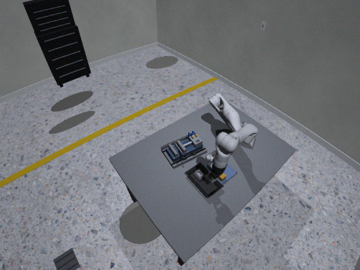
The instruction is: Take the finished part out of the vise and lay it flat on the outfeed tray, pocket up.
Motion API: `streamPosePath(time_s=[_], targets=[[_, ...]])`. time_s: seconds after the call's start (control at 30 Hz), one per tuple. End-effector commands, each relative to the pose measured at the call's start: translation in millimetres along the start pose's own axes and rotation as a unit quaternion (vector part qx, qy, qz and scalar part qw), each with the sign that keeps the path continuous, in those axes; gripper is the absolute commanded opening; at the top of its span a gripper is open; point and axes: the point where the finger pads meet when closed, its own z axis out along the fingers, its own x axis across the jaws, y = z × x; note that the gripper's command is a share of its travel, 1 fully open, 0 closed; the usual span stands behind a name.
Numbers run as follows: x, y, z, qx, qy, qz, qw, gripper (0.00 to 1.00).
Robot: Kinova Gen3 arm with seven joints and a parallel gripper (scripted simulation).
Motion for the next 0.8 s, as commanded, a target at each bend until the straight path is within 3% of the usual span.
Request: streamPosePath(time_s=[0.0,0.77], targets=[[0.0,0.1,0.6,0.000,-0.001,0.000,1.000,0.00],[-0.2,0.3,26.4,0.000,-0.001,0.000,1.000,0.00]])
